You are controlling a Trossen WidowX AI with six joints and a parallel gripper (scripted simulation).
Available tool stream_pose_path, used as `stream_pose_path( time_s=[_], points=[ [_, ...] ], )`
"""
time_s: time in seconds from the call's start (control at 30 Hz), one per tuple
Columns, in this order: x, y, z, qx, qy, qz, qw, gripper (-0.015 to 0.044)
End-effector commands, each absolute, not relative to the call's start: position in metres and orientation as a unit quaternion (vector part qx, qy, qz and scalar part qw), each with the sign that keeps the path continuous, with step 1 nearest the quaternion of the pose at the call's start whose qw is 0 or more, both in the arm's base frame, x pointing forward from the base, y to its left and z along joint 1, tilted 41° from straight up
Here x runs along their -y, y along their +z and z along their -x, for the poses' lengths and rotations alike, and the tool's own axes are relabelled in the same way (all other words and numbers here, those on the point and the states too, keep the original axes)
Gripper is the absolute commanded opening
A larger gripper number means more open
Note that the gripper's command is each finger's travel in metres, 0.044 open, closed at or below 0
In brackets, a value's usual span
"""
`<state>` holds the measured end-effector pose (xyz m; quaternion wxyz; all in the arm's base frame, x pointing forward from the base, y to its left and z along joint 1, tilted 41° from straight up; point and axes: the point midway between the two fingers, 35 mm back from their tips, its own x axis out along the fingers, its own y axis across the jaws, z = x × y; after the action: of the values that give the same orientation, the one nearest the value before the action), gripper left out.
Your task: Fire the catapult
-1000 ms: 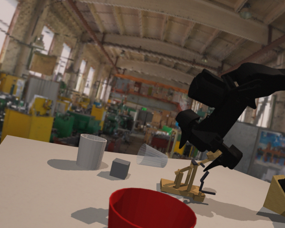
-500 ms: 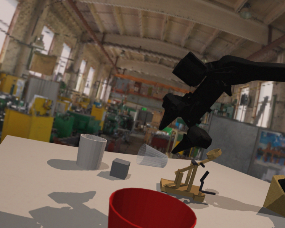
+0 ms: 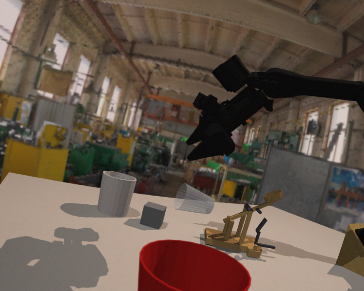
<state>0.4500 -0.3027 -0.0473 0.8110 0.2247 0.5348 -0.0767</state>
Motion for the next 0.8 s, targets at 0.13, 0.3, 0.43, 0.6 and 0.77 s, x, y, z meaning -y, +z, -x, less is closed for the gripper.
stream_pose_path(
  time_s=[0.13, 0.3, 0.43, 0.6, 0.77],
  points=[
    [0.354, -0.050, -0.455, -0.459, -0.138, -0.324, 0.816, 0.0440],
    [0.383, -0.051, -0.454, -0.413, -0.167, -0.378, 0.812, 0.0440],
    [0.387, -0.051, -0.454, -0.406, -0.170, -0.385, 0.811, 0.0440],
    [0.387, -0.051, -0.454, -0.406, -0.170, -0.385, 0.811, 0.0440],
    [0.387, -0.051, -0.454, -0.406, -0.170, -0.385, 0.811, 0.0440]
  ],
)
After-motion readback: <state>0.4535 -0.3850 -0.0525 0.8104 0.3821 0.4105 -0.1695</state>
